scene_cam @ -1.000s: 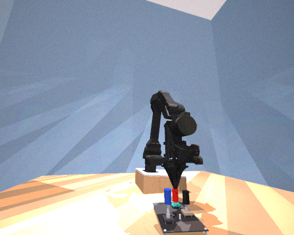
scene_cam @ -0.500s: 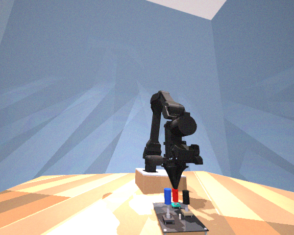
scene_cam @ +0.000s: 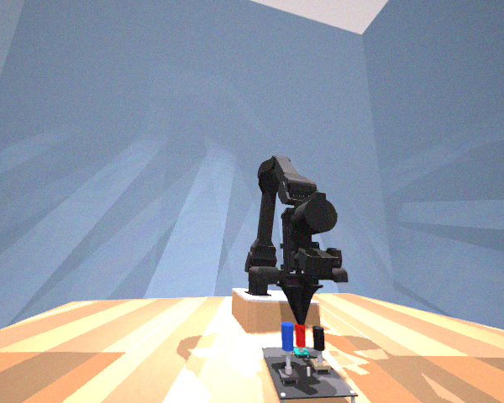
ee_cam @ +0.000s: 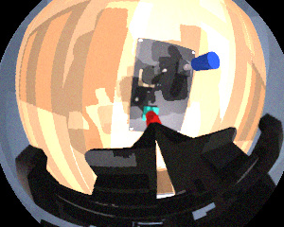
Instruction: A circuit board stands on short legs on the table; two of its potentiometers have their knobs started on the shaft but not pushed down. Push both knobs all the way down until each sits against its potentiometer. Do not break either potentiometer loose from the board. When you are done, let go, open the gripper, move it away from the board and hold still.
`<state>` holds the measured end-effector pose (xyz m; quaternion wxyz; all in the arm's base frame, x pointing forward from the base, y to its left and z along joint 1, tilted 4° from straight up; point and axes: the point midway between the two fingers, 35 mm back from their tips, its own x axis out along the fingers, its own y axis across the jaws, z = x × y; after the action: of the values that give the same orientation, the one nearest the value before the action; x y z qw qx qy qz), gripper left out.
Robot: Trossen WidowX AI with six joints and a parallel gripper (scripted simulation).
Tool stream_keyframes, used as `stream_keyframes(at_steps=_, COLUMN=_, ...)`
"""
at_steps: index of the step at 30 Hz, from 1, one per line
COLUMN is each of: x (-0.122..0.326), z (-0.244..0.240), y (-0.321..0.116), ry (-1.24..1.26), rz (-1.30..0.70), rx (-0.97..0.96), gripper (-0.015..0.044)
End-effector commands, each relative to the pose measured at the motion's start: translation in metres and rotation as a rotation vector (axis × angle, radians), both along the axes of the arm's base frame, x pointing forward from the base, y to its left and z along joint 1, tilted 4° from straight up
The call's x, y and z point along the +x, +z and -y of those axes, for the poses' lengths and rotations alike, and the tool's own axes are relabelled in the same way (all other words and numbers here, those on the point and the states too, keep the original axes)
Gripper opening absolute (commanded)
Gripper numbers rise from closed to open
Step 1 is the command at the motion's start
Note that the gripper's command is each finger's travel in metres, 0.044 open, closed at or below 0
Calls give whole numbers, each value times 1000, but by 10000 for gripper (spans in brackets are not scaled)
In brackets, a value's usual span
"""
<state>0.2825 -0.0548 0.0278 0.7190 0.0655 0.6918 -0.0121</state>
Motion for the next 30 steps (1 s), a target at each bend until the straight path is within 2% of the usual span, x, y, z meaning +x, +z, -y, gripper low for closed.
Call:
stream_keyframes(at_steps=1, x=1, z=1, y=-6, ry=-5, rz=-4, rx=-3, gripper=0)
stream_keyframes(at_steps=30, x=1, z=0, y=-10, ry=-5, rz=-4, rx=-3, gripper=0)
